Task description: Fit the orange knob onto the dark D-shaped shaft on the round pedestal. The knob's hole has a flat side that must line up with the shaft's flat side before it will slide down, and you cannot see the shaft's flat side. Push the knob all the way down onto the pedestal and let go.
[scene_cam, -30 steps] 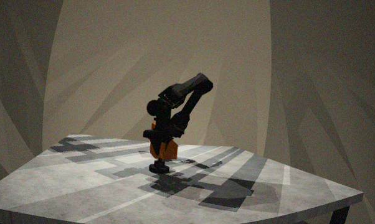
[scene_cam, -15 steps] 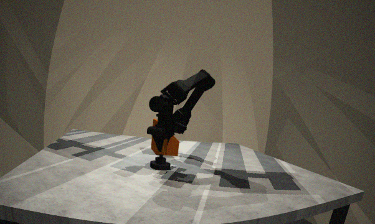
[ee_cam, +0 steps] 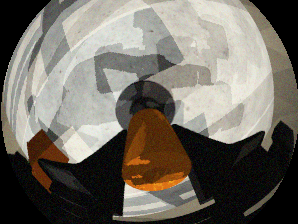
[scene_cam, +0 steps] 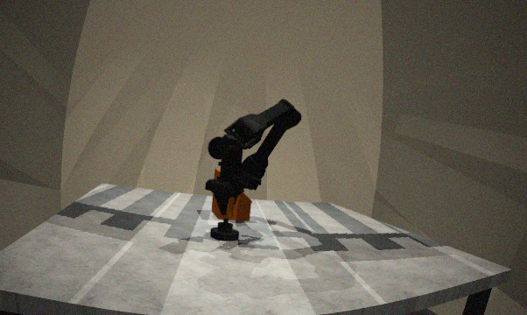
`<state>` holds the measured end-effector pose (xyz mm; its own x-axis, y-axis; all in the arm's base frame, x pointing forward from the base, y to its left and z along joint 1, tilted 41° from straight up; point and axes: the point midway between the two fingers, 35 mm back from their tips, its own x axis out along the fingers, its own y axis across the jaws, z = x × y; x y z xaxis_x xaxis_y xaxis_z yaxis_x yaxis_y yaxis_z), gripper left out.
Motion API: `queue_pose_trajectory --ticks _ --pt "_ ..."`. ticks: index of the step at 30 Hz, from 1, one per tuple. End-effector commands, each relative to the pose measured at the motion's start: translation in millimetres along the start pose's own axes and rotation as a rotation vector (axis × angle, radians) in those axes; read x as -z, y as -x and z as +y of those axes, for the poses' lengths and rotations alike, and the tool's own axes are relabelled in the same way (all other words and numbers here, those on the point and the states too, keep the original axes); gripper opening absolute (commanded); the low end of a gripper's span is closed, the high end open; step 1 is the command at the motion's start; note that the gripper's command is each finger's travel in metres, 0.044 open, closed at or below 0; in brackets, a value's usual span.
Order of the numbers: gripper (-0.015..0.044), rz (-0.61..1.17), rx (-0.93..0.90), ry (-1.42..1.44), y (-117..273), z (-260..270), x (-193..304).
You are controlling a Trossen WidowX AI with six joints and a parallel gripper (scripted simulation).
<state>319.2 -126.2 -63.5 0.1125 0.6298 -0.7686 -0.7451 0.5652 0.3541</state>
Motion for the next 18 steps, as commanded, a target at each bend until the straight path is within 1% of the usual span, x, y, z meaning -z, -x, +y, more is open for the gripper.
queue_pose_trajectory --ticks 1,18 --pt "0.0000 -0.003 0.000 0.006 -1.2 -0.6 0.4" --pt "0.0000 -0.003 0.000 0.006 -4.9 2.6 -0.5"
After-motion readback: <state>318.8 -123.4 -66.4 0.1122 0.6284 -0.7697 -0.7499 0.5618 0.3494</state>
